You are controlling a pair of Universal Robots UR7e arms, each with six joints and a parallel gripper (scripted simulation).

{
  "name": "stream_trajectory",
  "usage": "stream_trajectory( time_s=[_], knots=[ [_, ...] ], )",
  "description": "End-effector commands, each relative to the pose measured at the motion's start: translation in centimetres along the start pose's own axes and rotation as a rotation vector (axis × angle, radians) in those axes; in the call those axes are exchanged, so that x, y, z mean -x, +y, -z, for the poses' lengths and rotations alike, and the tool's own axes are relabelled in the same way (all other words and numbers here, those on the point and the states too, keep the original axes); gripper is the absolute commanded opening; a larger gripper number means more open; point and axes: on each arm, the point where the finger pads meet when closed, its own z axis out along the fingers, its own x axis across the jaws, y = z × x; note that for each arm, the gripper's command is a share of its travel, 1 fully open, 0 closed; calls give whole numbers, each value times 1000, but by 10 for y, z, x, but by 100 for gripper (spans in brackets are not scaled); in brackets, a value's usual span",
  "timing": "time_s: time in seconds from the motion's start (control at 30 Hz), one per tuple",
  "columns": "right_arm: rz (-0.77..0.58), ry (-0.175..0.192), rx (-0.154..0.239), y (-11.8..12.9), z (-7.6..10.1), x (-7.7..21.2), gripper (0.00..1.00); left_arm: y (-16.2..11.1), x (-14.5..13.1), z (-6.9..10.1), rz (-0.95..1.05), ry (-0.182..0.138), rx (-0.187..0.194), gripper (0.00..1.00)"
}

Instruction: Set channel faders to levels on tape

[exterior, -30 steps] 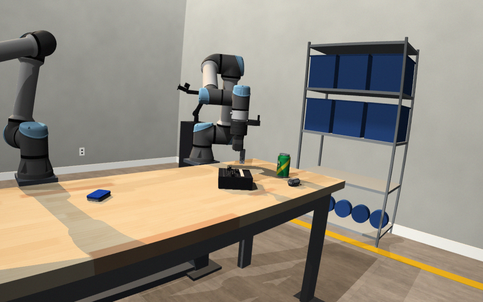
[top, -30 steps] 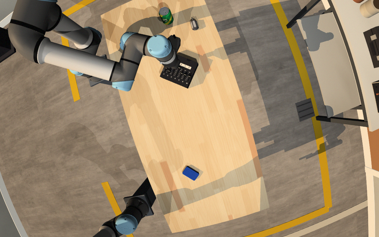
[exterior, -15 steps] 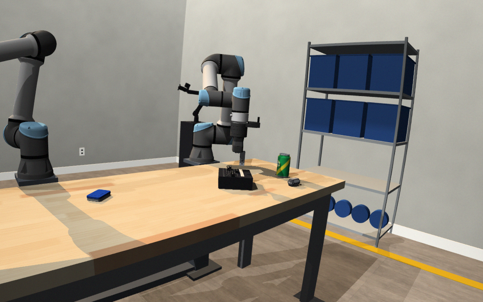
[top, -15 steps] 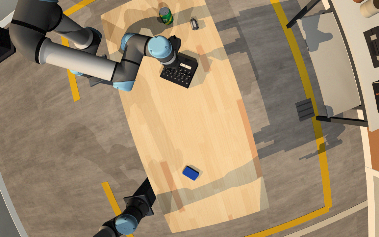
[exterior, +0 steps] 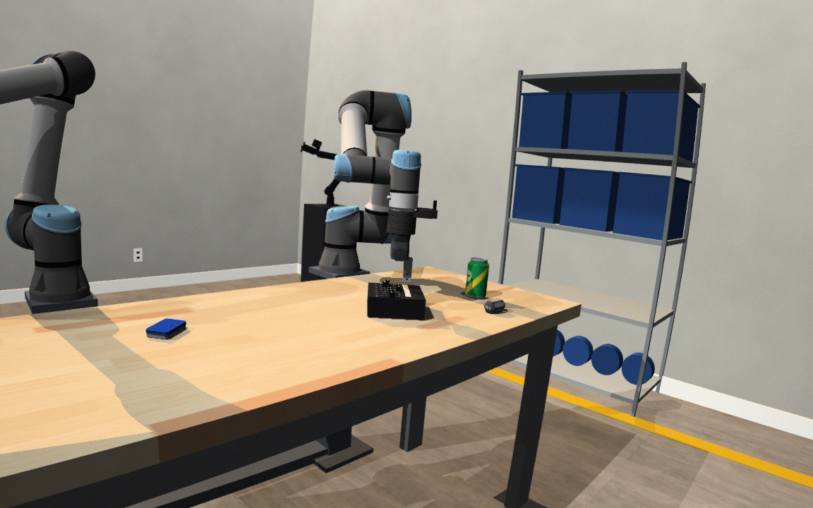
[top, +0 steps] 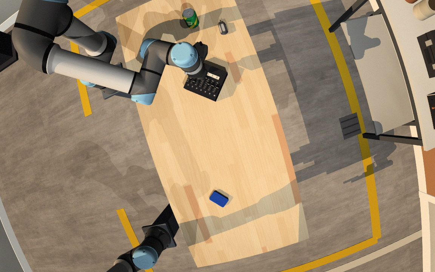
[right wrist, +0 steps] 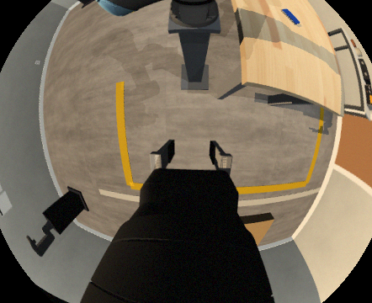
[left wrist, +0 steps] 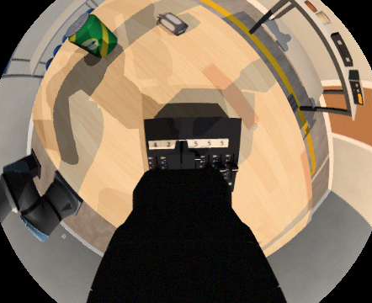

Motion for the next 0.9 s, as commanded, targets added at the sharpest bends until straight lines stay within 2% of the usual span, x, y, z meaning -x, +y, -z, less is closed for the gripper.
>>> stream_trajectory(
  time_s=[0.0, 0.87],
  knots=[
    [0, 0, 2, 0, 1, 0, 100, 0, 0, 0, 0, 2, 0, 0],
    [0, 0, 2, 0, 1, 0, 100, 0, 0, -3, 0, 2, 0, 0]
  ],
)
